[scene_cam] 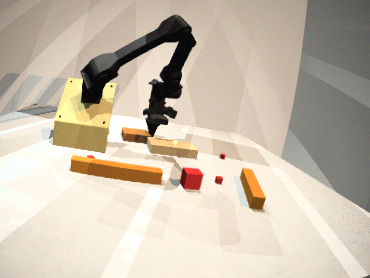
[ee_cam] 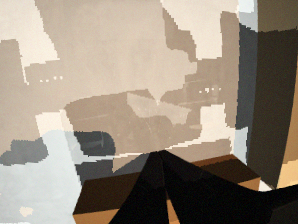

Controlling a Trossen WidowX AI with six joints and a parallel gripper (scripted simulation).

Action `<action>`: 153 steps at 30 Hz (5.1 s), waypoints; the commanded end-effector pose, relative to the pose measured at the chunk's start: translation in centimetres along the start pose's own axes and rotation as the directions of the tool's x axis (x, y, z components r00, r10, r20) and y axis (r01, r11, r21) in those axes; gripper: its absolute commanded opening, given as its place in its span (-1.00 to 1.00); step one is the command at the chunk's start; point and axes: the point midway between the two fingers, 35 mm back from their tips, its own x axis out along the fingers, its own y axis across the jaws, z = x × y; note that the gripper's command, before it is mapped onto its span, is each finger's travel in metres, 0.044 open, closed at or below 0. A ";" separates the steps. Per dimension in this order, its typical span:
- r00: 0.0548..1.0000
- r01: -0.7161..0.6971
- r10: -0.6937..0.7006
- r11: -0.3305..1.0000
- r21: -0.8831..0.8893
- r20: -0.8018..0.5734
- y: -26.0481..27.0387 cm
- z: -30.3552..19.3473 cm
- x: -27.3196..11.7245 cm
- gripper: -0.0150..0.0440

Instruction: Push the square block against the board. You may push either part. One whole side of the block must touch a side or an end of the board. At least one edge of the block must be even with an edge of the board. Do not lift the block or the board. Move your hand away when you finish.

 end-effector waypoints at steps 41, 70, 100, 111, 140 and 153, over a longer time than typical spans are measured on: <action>1.000 0.002 -0.002 1.000 -0.004 -0.019 -0.2 -0.7 0.3 -0.49; 1.000 0.002 -0.002 1.000 -0.004 -0.019 -0.2 -0.7 0.3 -0.49; 1.000 0.002 -0.002 1.000 -0.004 -0.019 -0.2 -0.5 0.3 -0.49; 1.000 0.002 -0.002 1.000 -0.003 -0.018 -0.1 1.2 0.3 -0.49; 1.000 -0.001 0.001 1.000 -0.002 -0.016 0.0 4.1 -5.3 -0.49; 0.999 -0.025 0.025 1.000 -0.003 -0.024 4.4 -11.5 -6.1 -0.49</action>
